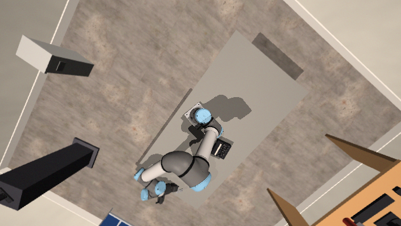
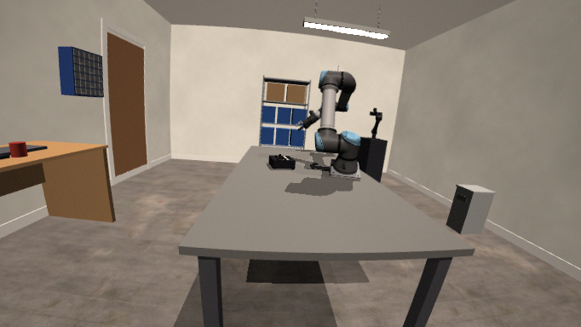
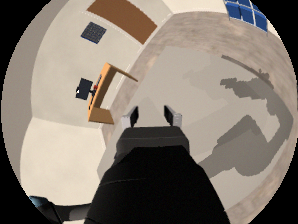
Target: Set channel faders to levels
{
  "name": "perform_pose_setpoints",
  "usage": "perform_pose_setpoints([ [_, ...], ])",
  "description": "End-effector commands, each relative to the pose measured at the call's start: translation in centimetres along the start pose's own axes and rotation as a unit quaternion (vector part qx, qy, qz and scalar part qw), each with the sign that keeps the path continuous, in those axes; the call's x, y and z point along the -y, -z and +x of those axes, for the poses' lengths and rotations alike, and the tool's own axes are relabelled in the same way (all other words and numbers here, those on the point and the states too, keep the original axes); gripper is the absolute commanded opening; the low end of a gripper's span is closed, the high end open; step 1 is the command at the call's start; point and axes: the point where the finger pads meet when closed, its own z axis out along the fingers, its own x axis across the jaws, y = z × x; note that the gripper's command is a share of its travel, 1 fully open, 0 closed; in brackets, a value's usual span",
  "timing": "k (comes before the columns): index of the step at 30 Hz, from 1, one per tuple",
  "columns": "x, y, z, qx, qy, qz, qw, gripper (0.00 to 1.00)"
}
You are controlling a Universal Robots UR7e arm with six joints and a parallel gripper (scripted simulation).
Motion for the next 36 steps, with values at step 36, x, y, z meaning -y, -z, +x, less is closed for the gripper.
perform_pose_setpoints([
  [36,-29.5,-16.7,-29.0,-0.196,0.37,-0.332,0.845,1.0],
])
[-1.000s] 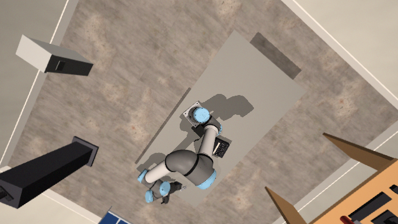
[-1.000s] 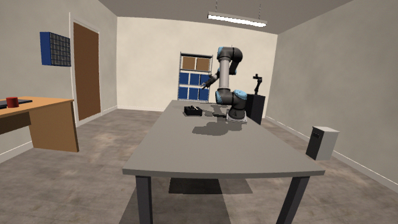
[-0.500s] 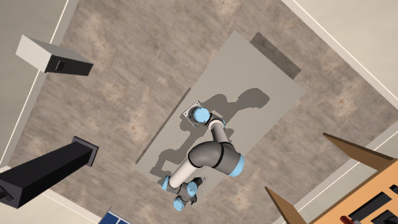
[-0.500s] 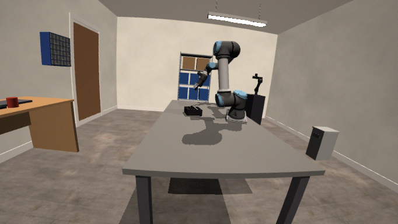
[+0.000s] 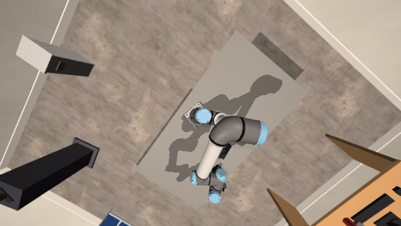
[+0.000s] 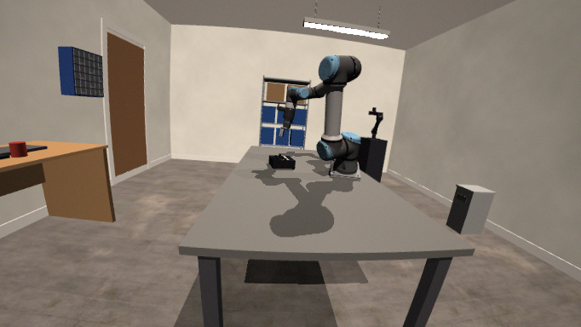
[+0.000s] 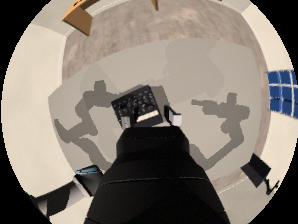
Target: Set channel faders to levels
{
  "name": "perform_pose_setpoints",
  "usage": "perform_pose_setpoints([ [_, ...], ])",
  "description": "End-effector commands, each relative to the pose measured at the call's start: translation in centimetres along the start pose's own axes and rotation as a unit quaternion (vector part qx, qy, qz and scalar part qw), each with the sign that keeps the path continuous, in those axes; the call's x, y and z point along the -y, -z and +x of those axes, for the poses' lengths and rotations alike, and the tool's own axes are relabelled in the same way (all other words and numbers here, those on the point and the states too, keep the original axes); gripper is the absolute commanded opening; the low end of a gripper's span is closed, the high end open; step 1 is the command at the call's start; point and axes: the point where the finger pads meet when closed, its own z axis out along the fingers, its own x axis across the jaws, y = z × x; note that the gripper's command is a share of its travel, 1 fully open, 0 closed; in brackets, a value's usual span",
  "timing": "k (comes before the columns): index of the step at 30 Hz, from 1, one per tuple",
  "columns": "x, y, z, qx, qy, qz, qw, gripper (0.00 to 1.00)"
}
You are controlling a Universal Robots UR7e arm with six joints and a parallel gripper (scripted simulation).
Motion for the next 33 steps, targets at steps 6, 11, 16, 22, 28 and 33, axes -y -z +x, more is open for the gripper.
perform_pose_setpoints([
  [6,-1.8,-1.5,-6.1,-0.045,0.062,-0.043,0.996,1.0],
  [11,-2.4,-1.9,-7.2,-0.054,0.077,-0.053,0.994,1.0],
  [16,-2.5,-2.0,-7.4,-0.055,0.079,-0.054,0.994,1.0],
  [22,-2.5,-2.0,-7.4,-0.055,0.079,-0.054,0.994,1.0],
  [28,-2.5,-2.0,-7.4,-0.055,0.079,-0.054,0.994,1.0],
  [33,-2.5,-2.0,-7.4,-0.055,0.077,-0.054,0.994,1.0],
])
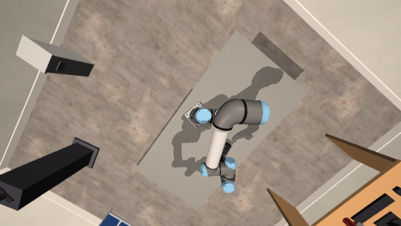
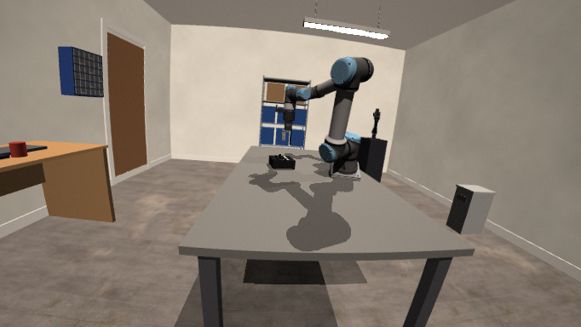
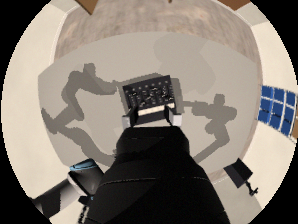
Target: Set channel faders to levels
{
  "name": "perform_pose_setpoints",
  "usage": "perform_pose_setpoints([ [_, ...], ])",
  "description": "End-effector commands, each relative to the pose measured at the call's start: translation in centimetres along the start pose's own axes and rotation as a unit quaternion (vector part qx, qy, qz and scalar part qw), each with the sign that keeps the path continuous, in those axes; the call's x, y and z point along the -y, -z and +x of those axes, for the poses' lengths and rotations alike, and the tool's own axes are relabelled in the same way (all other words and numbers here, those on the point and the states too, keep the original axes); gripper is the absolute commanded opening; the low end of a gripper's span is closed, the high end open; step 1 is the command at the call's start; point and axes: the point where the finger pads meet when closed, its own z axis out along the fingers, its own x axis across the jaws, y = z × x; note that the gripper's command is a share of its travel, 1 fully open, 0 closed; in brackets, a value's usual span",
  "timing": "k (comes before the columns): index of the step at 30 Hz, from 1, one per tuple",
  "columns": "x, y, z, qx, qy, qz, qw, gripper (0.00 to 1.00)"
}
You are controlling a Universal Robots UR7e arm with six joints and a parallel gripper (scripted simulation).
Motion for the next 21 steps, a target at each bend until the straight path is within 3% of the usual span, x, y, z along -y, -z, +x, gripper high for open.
perform_pose_setpoints([
  [1,0.04,0.03,0.04,0.0,-0.003,0.001,1.0,1.0],
  [21,0.59,-0.33,0.53,0.0,-0.087,0.007,0.996,1.0],
])
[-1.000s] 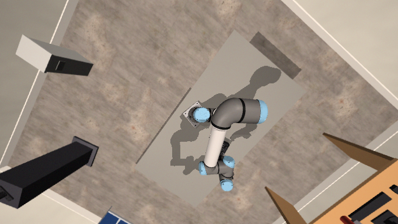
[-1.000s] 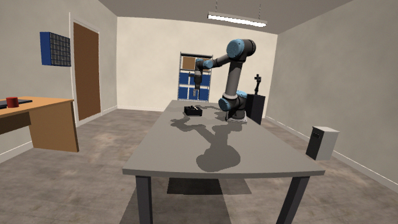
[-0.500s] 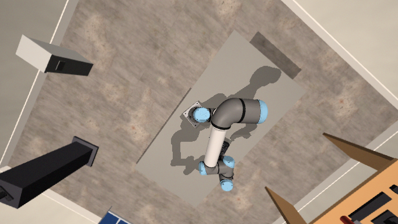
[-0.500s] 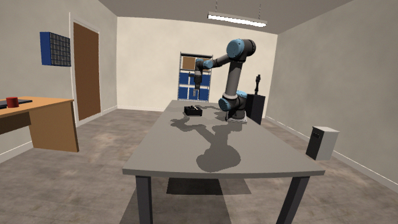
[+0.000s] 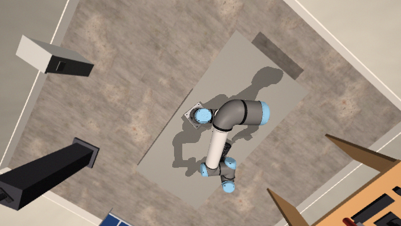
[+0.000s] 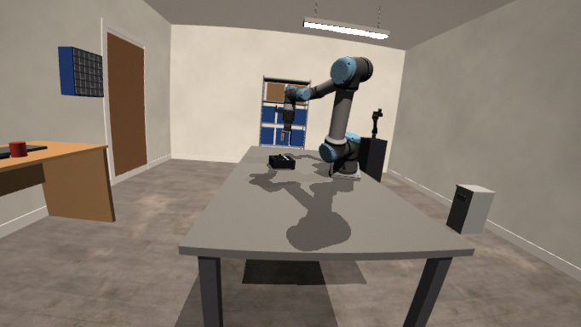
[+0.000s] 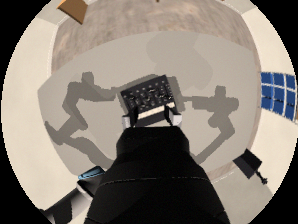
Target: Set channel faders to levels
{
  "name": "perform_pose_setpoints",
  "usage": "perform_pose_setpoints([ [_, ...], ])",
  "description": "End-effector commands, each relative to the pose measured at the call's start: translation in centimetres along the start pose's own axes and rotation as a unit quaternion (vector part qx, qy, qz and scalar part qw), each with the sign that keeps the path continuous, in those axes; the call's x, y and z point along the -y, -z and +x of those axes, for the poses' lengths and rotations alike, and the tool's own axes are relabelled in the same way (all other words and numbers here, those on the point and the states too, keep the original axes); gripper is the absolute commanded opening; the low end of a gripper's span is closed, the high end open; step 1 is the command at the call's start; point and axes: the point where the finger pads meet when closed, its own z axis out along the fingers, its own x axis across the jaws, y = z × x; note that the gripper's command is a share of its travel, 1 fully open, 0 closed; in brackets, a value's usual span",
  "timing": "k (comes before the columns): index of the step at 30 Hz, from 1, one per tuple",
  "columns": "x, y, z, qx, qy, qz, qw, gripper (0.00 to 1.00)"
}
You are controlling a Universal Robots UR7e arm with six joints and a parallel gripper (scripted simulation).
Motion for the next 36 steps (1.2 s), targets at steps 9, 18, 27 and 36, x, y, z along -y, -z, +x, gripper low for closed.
perform_pose_setpoints([
  [9,0.7,-0.4,0.5,0.001,-0.101,0.008,0.995,1.0],
  [18,1.3,-0.9,1.0,0.006,-0.215,0.016,0.976,1.0],
  [27,1.8,-1.5,1.5,0.014,-0.351,0.024,0.936,1.0],
  [36,2.2,-2.2,1.9,0.025,-0.477,0.03,0.878,1.0],
])
